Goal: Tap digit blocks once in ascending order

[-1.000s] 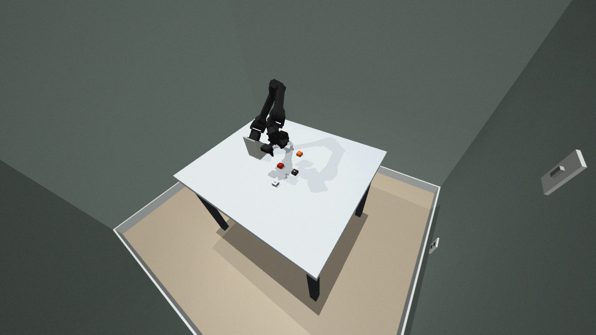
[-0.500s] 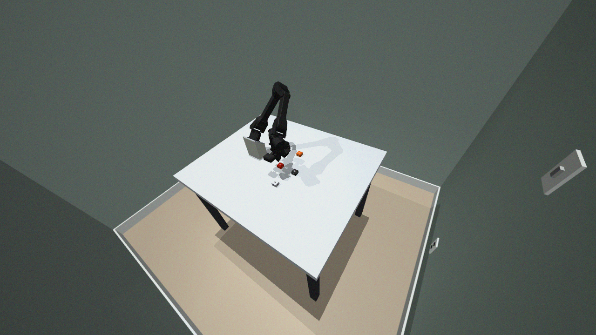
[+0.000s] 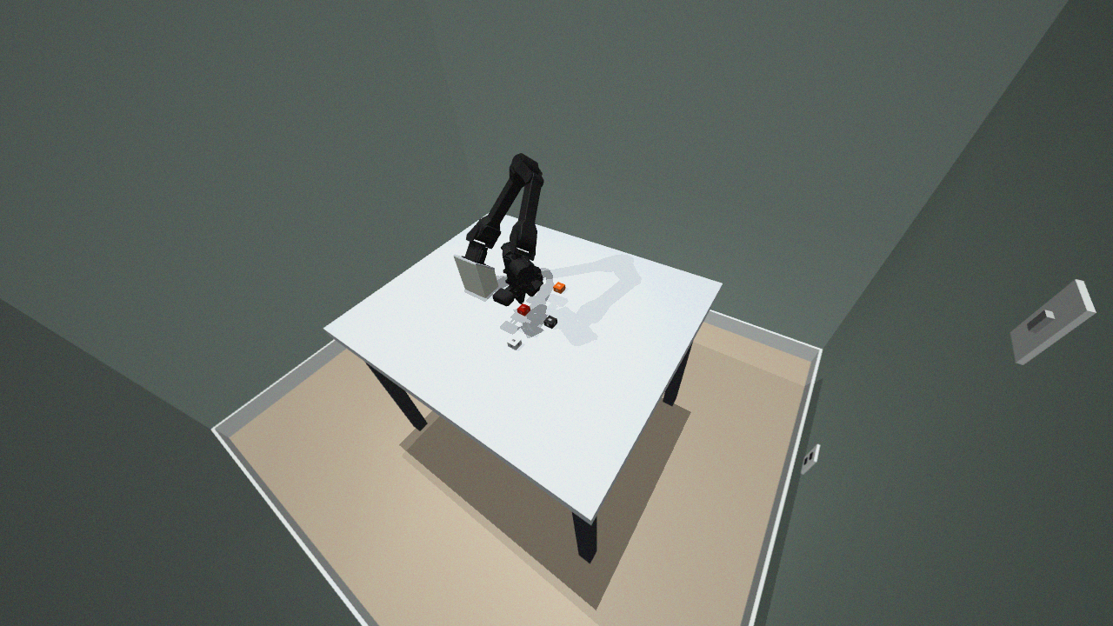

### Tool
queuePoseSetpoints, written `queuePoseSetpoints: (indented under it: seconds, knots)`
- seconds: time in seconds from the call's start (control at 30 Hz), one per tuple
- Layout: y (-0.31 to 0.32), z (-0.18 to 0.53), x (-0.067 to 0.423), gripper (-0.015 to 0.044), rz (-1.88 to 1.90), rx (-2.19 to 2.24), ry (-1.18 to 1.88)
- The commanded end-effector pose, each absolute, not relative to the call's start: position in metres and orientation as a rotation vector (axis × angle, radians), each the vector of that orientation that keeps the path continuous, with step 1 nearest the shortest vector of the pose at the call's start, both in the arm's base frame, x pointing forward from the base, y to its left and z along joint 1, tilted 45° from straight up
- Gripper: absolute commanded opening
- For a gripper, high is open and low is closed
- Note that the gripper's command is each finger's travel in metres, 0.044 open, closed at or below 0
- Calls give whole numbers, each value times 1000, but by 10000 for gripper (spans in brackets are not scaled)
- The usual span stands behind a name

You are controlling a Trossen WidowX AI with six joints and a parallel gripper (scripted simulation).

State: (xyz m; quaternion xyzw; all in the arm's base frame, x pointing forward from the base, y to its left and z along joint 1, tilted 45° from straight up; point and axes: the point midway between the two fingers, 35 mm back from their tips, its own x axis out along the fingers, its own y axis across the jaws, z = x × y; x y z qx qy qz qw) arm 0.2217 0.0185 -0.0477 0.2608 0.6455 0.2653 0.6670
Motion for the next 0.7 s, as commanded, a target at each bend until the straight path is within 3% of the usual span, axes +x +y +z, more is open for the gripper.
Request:
queuePoseSetpoints:
  seconds: [0.0, 0.67]
  knots:
    - [26, -55, 217, 20, 602, 607, 1472]
    - [21, -50, 218, 20, 601, 602, 1468]
